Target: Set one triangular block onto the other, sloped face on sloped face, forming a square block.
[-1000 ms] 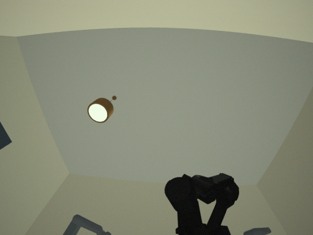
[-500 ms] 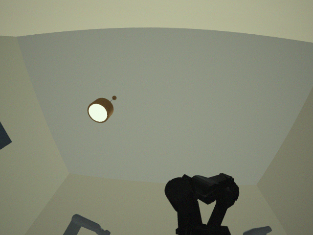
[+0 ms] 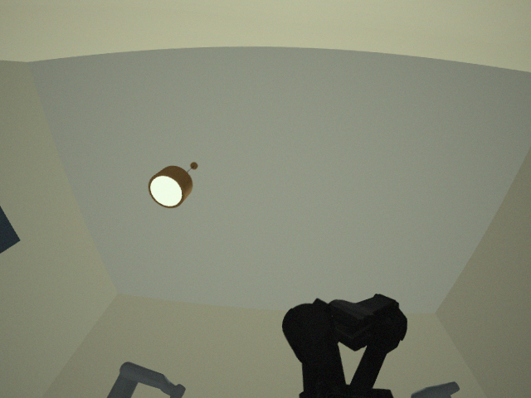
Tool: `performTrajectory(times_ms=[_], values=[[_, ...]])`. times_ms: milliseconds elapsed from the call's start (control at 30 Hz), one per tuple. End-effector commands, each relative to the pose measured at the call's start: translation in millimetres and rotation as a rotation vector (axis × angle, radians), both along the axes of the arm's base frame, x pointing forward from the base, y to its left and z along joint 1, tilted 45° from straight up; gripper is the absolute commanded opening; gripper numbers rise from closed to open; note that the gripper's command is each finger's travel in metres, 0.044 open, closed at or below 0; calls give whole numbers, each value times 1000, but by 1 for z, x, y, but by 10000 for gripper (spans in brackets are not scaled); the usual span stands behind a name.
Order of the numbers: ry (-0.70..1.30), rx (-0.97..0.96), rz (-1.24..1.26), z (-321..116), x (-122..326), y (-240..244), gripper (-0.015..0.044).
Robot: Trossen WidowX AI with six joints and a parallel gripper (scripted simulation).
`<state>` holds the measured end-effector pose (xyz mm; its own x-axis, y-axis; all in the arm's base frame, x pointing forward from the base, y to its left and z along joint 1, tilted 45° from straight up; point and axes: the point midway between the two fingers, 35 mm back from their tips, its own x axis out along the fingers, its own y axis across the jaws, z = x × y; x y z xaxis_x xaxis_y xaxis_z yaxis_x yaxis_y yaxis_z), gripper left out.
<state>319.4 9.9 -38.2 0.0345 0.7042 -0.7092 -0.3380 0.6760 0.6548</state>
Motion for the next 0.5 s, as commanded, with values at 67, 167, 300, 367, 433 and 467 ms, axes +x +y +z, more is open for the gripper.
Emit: performTrajectory(times_ms=[67, 167, 300, 367, 433, 467], values=[[2, 5, -4, -2, 2, 3, 0], [2, 5, -4, -3, 3, 5, 0], [2, 5, -4, -5, 4, 7, 0], [2, 6, -4, -5, 4, 8, 0], [2, 6, -4, -6, 4, 9, 0], [2, 6, -4, -6, 5, 9, 0]])
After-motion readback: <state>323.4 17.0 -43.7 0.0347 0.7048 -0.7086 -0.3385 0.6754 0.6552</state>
